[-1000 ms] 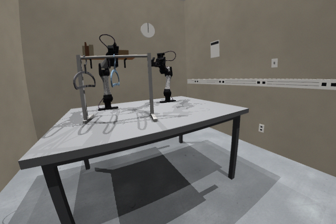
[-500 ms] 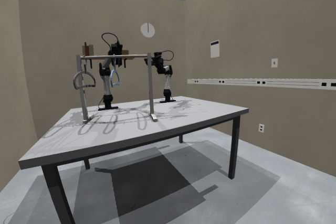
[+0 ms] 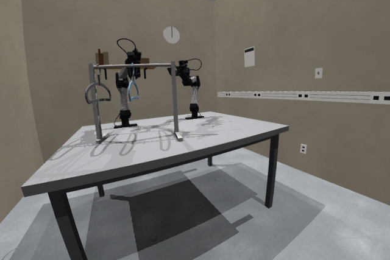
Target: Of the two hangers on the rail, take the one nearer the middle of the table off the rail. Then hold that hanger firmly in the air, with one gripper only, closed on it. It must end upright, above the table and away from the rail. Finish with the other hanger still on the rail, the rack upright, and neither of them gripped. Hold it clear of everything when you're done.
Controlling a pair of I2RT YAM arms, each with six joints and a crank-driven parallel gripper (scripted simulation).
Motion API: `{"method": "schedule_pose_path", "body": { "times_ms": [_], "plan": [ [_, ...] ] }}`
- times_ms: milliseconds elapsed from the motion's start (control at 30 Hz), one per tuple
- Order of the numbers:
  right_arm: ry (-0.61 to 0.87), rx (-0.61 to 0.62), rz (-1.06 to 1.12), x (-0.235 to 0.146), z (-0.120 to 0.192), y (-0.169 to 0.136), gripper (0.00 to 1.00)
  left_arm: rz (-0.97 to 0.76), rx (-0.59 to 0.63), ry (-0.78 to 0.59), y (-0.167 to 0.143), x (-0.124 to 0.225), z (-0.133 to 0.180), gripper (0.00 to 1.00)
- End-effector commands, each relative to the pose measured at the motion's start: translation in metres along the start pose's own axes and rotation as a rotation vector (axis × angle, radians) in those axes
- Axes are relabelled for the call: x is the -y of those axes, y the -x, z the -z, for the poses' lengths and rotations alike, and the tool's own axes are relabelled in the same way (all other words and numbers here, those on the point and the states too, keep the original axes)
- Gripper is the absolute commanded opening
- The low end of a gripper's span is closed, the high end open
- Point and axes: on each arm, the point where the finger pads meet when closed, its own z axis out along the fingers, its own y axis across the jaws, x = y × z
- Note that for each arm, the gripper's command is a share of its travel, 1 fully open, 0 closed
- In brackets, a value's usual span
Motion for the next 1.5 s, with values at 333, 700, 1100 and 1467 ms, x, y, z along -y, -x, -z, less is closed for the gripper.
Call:
{"method": "schedule_pose_path", "body": {
  "times_ms": [333, 700, 1100, 1467],
  "plan": [
    [0.022, 0.037, -0.015, -0.004, -0.015, 0.015, 0.31, -0.002, 0.05, -0.016, 0.02, 0.005, -0.007, 1.0],
    [0.021, 0.035, -0.015, -0.004, -0.029, 0.015, 0.27, -0.002, 0.05, -0.016, 0.02, 0.005, -0.007, 1.0],
    [0.023, 0.029, -0.013, -0.005, -0.03, 0.013, 0.15, -0.002, 0.05, -0.016, 0.02, 0.005, -0.007, 1.0],
    [0.018, 0.011, -0.005, -0.004, -0.029, 0.012, 0.0, -0.002, 0.05, -0.016, 0.02, 0.005, -0.007, 1.0]
  ]
}}
